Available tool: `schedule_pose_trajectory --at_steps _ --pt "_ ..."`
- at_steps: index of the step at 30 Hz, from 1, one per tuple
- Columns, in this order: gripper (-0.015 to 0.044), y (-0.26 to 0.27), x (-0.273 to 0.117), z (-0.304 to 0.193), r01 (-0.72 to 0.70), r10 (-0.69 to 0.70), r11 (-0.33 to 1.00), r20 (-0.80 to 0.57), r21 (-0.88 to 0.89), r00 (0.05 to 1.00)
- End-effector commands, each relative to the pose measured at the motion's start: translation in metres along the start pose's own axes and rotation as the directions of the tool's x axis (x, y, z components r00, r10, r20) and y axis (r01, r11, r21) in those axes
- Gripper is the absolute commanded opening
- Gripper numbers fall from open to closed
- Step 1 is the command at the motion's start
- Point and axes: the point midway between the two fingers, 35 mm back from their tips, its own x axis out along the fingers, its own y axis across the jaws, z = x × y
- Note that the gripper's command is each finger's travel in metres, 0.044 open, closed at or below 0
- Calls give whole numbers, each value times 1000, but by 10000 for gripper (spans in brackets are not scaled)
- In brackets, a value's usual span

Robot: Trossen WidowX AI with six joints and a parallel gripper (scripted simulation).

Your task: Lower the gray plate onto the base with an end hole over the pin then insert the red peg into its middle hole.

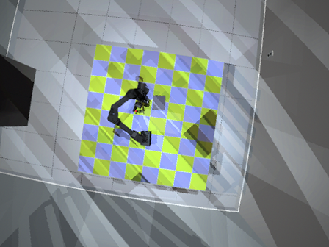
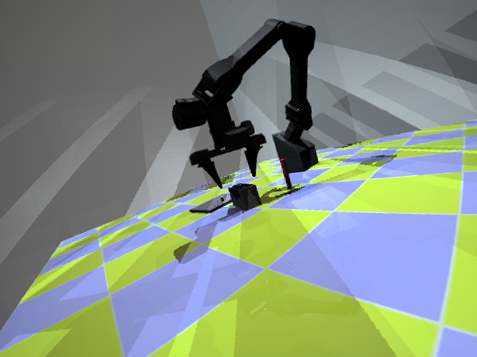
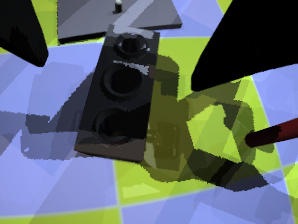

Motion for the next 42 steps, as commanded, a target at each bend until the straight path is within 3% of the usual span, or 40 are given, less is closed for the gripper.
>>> schedule_pose_trajectory --at_steps 1,30,42 --pt "440 2 10 -1 -8 8 1000 2 9 1000" --pt "440 4 54 0 -9 9 1000 5 9 1000" --pt "125 4 54 0 -9 9 1000 5 9 1000"
